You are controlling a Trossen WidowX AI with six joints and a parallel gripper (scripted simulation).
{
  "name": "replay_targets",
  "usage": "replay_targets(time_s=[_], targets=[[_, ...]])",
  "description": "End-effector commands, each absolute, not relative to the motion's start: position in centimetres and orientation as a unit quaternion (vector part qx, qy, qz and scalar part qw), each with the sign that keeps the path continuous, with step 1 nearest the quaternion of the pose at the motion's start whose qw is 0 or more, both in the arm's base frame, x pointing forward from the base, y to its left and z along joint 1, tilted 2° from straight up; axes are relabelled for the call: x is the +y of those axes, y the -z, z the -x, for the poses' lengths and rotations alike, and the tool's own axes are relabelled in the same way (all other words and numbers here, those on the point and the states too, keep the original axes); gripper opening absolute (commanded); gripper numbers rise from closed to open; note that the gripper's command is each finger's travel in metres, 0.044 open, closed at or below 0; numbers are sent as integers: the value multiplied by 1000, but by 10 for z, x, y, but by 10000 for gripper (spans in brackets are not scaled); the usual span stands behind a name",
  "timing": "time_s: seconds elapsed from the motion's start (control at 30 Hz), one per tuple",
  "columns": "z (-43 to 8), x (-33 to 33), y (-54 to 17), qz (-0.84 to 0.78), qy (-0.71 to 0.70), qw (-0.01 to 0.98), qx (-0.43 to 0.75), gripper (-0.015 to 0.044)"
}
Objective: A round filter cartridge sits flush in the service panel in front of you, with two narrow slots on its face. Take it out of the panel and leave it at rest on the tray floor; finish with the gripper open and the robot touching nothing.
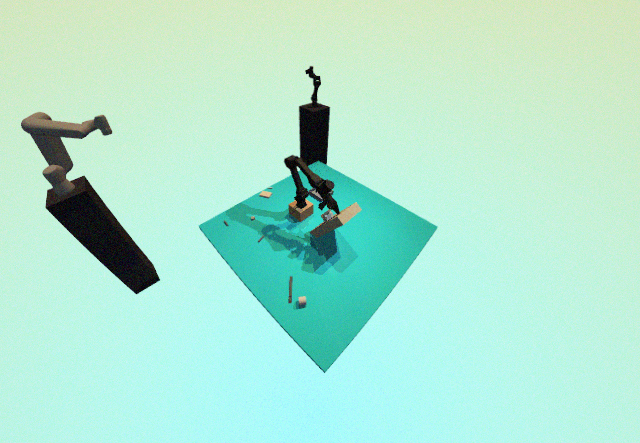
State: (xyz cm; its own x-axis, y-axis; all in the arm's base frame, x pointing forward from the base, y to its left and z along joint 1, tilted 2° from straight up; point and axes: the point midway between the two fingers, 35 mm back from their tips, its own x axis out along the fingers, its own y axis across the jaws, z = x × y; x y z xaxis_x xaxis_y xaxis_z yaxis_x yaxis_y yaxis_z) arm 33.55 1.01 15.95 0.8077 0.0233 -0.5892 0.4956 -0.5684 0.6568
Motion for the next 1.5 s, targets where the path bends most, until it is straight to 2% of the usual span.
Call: replay_targets(time_s=[0.0, 0.37, 0.43, 0.53, 1.47], targets=[[-339, 10, -158, -845, 268, 438, 152, 94], [-336, 10, -159, -844, 269, 438, 154, 34], [-336, 10, -159, -844, 269, 438, 154, 0], [-337, 10, -159, -839, 267, 448, 157, 0], [-340, 10, -158, -547, 167, 779, 259, 0]])
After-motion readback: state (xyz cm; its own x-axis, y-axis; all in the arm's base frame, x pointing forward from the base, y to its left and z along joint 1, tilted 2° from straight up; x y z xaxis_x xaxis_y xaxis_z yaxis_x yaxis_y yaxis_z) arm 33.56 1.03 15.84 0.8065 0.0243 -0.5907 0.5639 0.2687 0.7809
